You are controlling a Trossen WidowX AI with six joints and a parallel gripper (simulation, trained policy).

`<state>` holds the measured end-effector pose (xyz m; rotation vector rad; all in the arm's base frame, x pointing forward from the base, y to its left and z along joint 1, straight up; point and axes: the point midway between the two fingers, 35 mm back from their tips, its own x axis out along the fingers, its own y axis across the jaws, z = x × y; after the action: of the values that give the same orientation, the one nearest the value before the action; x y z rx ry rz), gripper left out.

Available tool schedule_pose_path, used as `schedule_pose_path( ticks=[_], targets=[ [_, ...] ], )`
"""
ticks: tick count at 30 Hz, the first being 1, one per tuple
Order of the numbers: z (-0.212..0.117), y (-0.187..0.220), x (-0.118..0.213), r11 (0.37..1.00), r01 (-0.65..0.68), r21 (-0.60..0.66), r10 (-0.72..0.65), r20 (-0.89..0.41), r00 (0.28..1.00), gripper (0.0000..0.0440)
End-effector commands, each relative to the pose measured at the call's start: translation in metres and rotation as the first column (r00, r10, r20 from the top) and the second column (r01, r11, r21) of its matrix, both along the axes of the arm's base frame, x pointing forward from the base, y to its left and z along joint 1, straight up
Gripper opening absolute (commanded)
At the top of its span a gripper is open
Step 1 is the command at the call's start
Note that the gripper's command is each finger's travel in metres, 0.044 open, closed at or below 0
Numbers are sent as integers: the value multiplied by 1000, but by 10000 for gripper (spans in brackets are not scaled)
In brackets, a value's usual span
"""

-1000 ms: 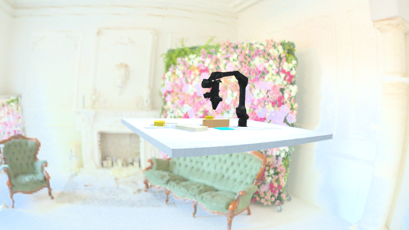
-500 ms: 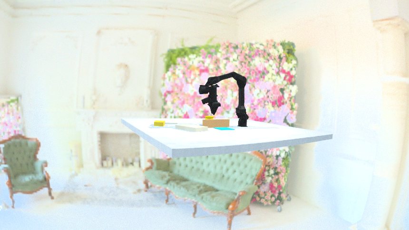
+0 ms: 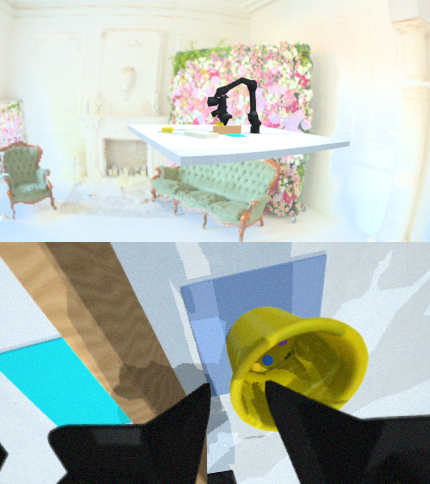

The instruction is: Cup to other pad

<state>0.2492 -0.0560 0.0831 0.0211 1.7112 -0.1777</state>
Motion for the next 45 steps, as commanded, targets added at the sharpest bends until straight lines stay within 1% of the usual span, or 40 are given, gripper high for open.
schedule_pose_path(
  ticks=[1,4,6,9,14,15,21,32,45],
  targets=[
    [-12,-2,-3,999,-39,13,39,-19,999,196],
    [-18,-2,-4,997,-75,27,75,-21,997,204],
    [-21,-2,-5,995,-98,34,99,-22,995,188],
    [-24,-3,-6,990,-137,41,138,-24,990,131],
    [-24,-4,-8,978,-204,51,205,-30,978,10],
    [-24,-4,-8,975,-215,53,217,-31,976,0],
    [-13,-5,-7,961,-268,64,269,-9,963,15],
    [12,1,-4,944,-324,69,322,31,946,14],
    [41,18,9,923,-381,49,376,93,922,16]
  ],
)
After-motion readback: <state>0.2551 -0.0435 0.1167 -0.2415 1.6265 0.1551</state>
